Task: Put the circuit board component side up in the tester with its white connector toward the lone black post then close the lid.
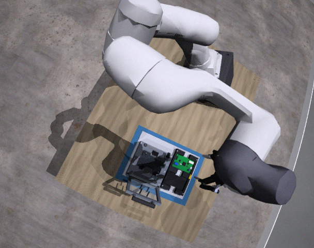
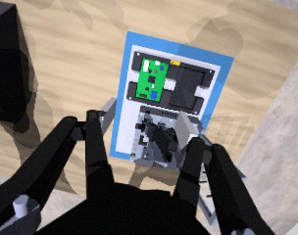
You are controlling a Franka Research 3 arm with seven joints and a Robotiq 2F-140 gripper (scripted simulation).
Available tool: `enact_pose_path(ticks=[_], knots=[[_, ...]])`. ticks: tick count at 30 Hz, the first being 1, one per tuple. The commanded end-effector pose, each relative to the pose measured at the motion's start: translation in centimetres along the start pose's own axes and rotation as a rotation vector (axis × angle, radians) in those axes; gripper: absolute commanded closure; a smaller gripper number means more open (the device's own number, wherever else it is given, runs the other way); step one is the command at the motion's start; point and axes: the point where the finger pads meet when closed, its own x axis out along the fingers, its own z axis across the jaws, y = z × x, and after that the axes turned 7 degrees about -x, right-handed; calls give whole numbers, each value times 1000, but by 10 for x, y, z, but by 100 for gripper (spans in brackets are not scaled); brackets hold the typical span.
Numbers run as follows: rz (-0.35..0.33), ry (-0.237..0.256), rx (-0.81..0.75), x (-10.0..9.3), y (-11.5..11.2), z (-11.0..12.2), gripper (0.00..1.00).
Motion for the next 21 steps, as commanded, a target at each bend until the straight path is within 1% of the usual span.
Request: enact_pose_path(ticks=[1,4,6,21], knots=[[10,-9,12,16,3,4,42],[10,-9,12,31,3,4,42],[10,-9,12,31,3,4,42],[10,-9,12,117,4,4,42]])
